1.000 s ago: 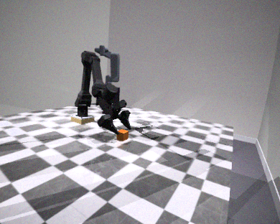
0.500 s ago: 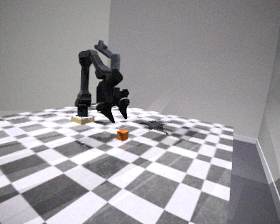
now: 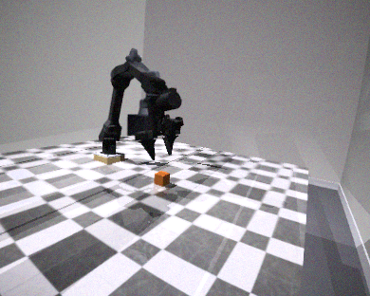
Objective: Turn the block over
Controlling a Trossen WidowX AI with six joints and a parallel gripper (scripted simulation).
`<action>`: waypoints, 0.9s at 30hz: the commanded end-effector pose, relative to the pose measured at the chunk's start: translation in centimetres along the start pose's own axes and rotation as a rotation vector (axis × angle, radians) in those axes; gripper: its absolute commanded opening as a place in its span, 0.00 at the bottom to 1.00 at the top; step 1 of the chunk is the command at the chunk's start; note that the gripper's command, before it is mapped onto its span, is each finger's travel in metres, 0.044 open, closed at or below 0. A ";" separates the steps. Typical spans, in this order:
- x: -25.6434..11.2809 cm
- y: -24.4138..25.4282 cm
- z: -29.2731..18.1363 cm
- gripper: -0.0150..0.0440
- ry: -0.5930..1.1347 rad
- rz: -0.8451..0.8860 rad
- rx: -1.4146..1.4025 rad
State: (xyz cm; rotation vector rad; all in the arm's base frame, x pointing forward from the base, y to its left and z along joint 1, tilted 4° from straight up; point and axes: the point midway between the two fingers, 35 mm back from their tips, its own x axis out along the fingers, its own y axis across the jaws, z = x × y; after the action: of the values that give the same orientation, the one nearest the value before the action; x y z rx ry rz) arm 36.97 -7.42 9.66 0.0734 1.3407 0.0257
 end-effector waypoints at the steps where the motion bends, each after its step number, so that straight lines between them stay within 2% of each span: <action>1: -0.2 0.1 0.7 1.00 0.116 -0.004 -0.002; 6: -0.6 0.2 1.0 1.00 0.222 -0.008 -0.006; 10: -0.4 0.2 1.0 1.00 0.222 -0.008 -0.006; 14: 2.7 0.2 0.3 1.00 0.222 -0.008 -0.006; 27: 4.4 0.2 -0.1 1.00 0.222 -0.008 -0.006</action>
State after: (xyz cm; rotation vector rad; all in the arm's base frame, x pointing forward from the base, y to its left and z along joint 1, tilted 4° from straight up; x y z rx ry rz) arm 38.01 -7.00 5.91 0.0604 1.5552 0.0357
